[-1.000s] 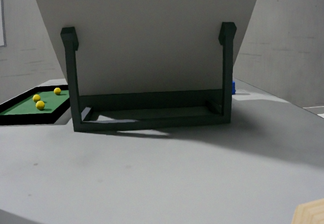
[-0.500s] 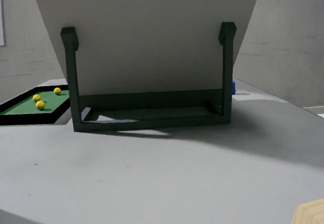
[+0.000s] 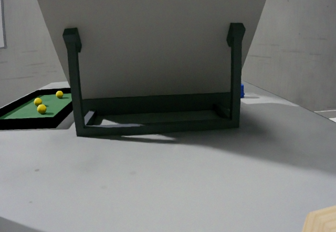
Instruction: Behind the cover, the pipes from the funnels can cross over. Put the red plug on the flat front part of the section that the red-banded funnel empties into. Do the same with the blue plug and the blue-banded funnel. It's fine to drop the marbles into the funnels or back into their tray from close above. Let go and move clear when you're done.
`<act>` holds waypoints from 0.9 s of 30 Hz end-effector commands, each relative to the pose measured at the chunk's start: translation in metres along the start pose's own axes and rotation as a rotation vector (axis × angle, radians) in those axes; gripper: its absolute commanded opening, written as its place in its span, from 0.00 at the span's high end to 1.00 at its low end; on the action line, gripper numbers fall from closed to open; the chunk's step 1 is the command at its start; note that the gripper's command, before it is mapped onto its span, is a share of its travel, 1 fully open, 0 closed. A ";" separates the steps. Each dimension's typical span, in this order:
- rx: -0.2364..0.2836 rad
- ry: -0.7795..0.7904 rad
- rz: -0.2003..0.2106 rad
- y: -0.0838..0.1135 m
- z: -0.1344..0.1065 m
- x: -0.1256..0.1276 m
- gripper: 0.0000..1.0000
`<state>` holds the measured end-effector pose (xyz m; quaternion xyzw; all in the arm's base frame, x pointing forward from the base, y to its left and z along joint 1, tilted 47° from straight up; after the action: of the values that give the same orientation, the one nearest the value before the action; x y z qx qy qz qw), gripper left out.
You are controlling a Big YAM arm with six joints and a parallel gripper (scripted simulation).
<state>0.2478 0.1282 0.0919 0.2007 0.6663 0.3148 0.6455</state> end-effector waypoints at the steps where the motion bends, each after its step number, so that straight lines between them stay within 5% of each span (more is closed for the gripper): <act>1: -0.072 -0.020 0.045 0.025 0.020 0.005 0.00; 10: -0.161 -0.024 0.047 0.047 0.036 0.005 0.00; 18: -0.371 -0.030 0.046 0.096 0.074 0.004 0.00; 20: -0.371 -0.030 0.046 0.096 0.074 0.004 0.00; 27: -0.569 -0.038 0.045 0.141 0.111 0.002 0.00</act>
<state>0.3190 0.2123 0.1608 0.0485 0.5669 0.4496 0.6886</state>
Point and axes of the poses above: the point where the finger pads meet when closed, its own y axis back along the fingers, its own x axis across the jaws, z = x × y, the point moved 3 cm from there along y, back along the fingers
